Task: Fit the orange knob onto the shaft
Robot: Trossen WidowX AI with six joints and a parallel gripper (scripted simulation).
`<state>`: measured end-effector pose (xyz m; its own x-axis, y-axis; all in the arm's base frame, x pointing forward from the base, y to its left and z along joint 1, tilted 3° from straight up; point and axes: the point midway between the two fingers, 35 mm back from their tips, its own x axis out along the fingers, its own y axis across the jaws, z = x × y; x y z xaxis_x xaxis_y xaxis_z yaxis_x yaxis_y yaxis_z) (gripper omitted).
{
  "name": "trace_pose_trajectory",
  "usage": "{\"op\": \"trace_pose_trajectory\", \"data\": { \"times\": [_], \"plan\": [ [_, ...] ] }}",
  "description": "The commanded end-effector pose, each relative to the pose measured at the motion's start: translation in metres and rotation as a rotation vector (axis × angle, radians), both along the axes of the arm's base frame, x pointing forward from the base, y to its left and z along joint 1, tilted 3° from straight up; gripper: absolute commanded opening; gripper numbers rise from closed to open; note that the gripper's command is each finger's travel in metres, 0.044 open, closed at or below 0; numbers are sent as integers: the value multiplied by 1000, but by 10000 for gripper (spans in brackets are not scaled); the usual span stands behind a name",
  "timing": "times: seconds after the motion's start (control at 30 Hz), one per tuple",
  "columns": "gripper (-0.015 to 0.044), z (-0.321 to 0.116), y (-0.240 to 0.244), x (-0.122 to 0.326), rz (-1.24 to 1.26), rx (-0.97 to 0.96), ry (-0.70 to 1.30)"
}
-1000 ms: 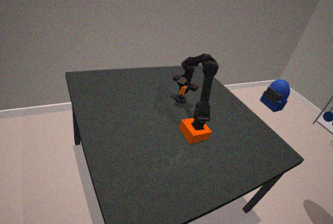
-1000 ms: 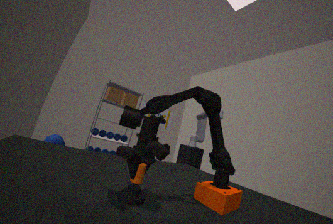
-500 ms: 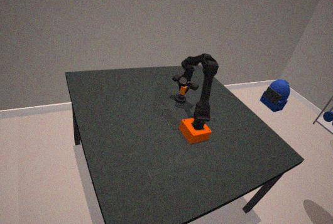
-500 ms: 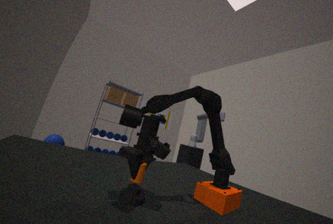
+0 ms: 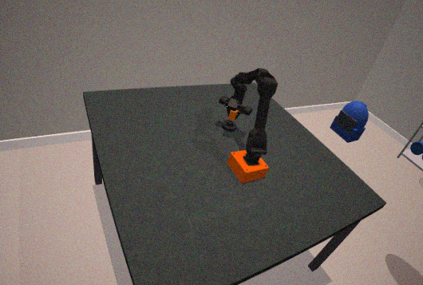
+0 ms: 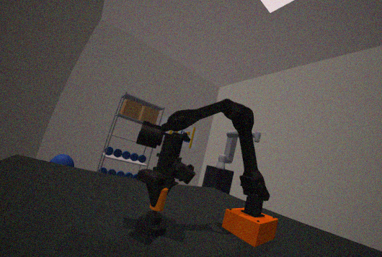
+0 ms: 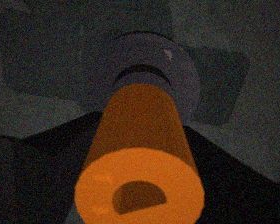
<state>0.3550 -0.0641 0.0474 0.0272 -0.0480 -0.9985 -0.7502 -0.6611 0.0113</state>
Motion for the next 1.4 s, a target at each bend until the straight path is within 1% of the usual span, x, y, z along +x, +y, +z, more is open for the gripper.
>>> {"op": "trace_pose_trajectory", "data": {
  "times": [0.0, 0.5, 0.8, 1.37],
  "plan": [
    [0, 0, 0, 1, 5, -3, -4],
    [0, 4, 2, 2, 5, -2, -4],
    [0, 4, 0, 1, 214, -9, 6],
    [0, 0, 1, 2, 214, -9, 6]
  ]
}}
